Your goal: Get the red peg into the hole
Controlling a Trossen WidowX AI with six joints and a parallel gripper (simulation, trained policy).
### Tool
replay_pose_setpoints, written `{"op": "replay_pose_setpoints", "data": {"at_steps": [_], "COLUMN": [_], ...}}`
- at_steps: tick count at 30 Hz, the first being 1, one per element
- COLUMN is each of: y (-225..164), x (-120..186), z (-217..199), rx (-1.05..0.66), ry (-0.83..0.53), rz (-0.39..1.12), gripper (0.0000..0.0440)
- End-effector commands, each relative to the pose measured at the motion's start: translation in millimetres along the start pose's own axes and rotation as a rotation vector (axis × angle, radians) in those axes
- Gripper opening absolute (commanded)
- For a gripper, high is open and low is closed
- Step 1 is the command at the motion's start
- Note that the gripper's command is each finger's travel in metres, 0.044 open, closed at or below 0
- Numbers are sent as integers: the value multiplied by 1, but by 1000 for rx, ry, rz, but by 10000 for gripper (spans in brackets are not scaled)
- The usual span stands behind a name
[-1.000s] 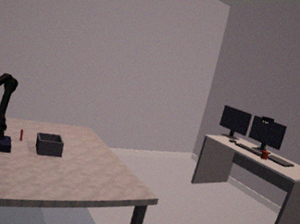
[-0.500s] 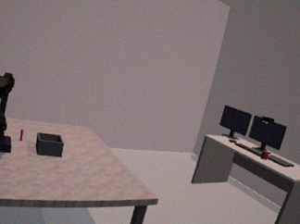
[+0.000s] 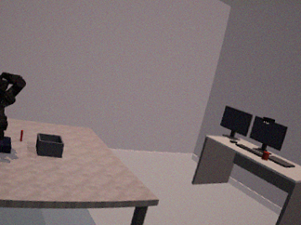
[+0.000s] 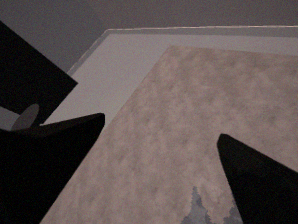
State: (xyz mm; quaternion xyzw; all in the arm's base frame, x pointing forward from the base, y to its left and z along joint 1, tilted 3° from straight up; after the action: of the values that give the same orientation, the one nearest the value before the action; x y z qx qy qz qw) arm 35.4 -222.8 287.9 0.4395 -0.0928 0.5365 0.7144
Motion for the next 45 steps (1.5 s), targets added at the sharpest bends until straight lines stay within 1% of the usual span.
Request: {"op": "replay_pose_setpoints", "data": {"at_steps": [1,14,26,35,45], "y": [-11,-64,-98,-117,-135], "x": [14,74,125,151,166], "z": [0,-22,-67,-111,-168], "rx": [56,349,639,849,1037], "ry": [33,139,190,164,62], "rz": [74,402,681,833,906], "gripper": [440,440,440,440,440]}}
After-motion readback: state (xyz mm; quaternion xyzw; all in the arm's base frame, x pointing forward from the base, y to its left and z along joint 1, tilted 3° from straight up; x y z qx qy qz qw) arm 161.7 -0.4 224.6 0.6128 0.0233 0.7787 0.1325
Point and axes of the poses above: the point midway between the two fingers, 35 mm back from their tips, its own x axis back along the fingers, its own z axis across the jaws, y = z × x, the point moved 5 cm from there along x, back along the fingers, and after that the axes turned 14 degrees about -x, right-handed, at the moved point
